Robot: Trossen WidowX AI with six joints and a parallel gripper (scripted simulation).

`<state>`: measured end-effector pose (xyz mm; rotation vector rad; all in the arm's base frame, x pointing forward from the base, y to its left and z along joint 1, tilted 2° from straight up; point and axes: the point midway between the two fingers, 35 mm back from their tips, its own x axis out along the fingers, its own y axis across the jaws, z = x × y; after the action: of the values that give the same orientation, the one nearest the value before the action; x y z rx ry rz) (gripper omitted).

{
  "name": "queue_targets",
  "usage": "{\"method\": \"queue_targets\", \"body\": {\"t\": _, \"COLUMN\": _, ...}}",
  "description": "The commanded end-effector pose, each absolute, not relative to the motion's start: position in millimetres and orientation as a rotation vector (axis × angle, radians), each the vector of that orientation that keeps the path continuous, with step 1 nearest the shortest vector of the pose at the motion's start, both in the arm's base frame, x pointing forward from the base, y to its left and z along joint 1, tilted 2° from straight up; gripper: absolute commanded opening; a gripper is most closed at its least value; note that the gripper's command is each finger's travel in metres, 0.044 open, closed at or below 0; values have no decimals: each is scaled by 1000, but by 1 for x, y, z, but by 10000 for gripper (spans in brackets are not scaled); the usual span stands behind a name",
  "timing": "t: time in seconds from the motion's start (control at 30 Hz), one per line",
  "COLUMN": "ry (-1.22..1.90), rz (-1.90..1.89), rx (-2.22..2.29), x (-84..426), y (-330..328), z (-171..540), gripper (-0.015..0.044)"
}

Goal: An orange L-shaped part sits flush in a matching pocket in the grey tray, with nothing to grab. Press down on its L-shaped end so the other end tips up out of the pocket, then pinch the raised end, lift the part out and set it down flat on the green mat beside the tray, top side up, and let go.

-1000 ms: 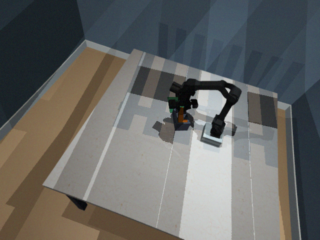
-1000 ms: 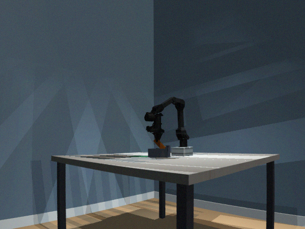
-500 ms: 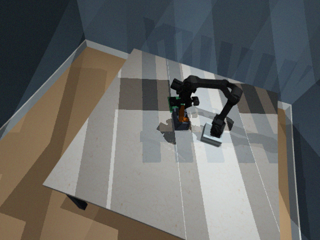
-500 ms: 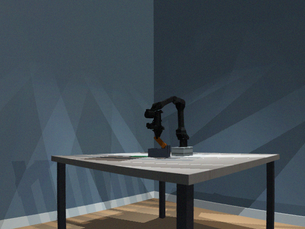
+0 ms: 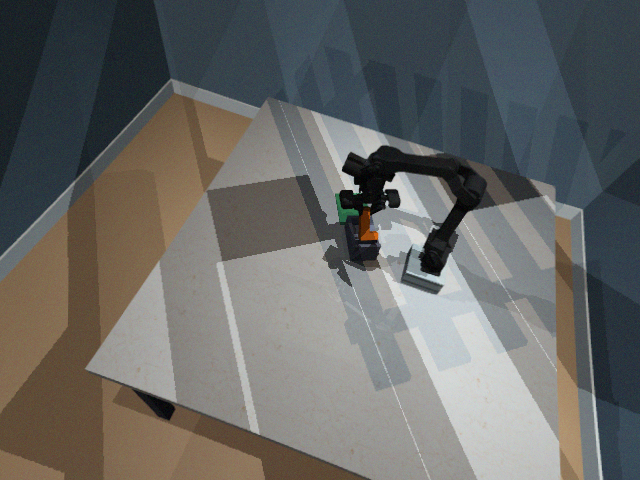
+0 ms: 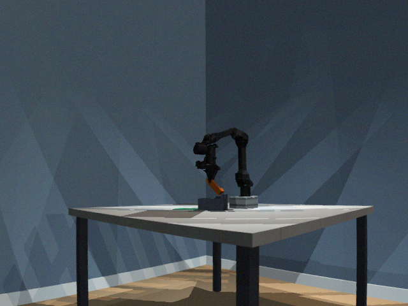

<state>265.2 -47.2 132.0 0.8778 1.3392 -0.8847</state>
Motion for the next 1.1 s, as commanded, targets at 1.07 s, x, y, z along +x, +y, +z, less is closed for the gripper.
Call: {"method": "queue_targets", "body": {"t": 1.07, "ry": 1321, "rz": -888, "rx": 879, "x": 310, "y": -177, "z": 139, "gripper": 0}}
